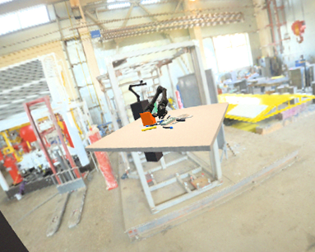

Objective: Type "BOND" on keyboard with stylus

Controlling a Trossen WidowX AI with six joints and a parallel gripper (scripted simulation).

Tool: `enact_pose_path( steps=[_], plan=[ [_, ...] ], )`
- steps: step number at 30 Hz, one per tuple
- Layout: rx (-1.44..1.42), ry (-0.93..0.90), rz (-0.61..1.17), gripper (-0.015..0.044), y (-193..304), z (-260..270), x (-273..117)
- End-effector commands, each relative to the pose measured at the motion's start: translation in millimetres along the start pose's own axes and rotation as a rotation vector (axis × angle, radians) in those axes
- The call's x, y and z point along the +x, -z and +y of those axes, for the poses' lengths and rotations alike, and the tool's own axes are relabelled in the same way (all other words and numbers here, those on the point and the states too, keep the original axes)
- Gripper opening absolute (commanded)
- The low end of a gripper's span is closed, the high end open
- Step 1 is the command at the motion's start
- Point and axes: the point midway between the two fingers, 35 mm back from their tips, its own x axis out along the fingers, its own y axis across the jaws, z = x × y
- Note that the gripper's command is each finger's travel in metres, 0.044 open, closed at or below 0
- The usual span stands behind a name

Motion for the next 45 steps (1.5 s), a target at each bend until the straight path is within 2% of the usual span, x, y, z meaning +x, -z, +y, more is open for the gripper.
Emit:
enact_pose_path(
  steps=[1,15,45],
  plan=[
    [0.013,-0.004,0.011,0.0,-1.9,-0.9,6.4],
    [0.012,-0.005,0.012,0.0,-11.0,-0.9,24.1],
    [0.011,-0.004,0.01,0.0,-50.4,-0.4,1.7]
  ],
)
